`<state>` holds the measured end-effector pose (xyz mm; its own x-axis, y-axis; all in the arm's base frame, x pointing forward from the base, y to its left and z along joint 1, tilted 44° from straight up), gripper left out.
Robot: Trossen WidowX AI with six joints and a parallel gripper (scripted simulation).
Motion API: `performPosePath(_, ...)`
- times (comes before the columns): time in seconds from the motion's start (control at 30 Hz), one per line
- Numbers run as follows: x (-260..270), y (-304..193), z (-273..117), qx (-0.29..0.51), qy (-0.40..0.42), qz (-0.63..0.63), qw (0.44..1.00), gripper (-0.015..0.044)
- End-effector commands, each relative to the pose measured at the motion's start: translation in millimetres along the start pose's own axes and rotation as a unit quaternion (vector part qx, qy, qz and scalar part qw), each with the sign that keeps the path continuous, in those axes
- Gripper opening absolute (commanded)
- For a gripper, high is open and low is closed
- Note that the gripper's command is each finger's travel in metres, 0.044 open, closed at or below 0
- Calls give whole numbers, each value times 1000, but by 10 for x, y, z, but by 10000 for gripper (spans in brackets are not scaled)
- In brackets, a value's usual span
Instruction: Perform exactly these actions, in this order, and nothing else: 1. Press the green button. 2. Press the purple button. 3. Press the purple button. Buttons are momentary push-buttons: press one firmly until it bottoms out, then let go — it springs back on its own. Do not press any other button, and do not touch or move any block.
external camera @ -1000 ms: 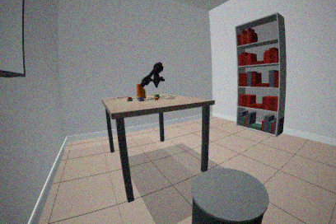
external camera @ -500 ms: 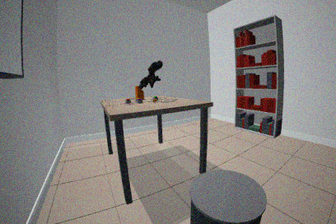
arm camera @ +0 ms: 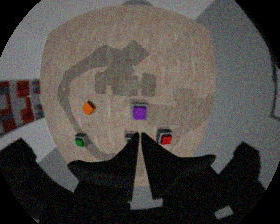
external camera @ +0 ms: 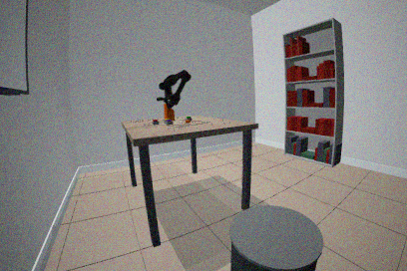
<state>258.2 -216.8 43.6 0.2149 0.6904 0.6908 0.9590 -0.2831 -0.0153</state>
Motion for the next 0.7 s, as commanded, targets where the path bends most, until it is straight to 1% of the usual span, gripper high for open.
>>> performPosePath(0.0, -46, 49, 34, -2, -4, -11, 1000, 20)
performPosePath(0.13, -47, 51, 584, -2, -3, -11, 1000, 20)
performPosePath(0.67, -48, 52, 772, -2, -3, -11, 1000, 20)
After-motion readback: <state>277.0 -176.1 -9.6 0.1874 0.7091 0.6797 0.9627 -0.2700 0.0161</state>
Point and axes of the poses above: the point midway between the two fingers, 35 mm back from their tips, its own z axis out along the fingers, its own x axis across the jaws, y = z × x, the point moved 10 cm from there along -z, back along the fingers, and after that the axes turned 5 degrees about z, right-handed, at the moved point
